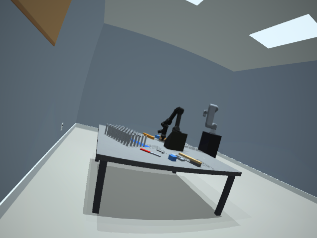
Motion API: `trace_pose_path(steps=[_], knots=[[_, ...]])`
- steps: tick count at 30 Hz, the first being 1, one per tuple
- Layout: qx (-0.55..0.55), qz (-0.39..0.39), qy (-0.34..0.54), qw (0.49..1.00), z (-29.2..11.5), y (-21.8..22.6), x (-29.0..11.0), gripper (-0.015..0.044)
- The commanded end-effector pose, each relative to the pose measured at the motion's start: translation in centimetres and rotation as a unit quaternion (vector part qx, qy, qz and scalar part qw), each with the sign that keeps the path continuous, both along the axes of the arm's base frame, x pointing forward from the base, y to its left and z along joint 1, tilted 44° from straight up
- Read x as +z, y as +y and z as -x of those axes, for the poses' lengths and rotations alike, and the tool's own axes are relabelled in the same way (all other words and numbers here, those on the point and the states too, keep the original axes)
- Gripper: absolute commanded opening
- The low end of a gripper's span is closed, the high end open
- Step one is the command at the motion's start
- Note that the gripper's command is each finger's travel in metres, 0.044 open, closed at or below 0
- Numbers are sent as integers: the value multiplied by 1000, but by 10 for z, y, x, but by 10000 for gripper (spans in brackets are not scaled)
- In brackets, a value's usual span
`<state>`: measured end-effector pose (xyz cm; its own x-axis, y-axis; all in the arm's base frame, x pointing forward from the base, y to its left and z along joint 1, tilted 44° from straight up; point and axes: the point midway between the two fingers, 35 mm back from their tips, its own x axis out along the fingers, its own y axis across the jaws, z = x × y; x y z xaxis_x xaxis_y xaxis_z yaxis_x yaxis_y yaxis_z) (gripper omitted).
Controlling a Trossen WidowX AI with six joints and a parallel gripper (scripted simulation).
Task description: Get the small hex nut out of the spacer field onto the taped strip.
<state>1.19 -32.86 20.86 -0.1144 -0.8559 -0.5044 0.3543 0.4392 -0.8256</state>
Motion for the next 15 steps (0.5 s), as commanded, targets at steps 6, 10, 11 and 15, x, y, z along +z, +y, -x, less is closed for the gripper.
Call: trace_pose_path(steps=[6,10,11,15], knots=[[-2,7,0,1000,0,-2,-6,0],[-3,11,1,1000,0,-2,-6,0],[-4,13,1,1000,1,-2,0,26],[-4,13,1,1000,1,-2,0,131]])
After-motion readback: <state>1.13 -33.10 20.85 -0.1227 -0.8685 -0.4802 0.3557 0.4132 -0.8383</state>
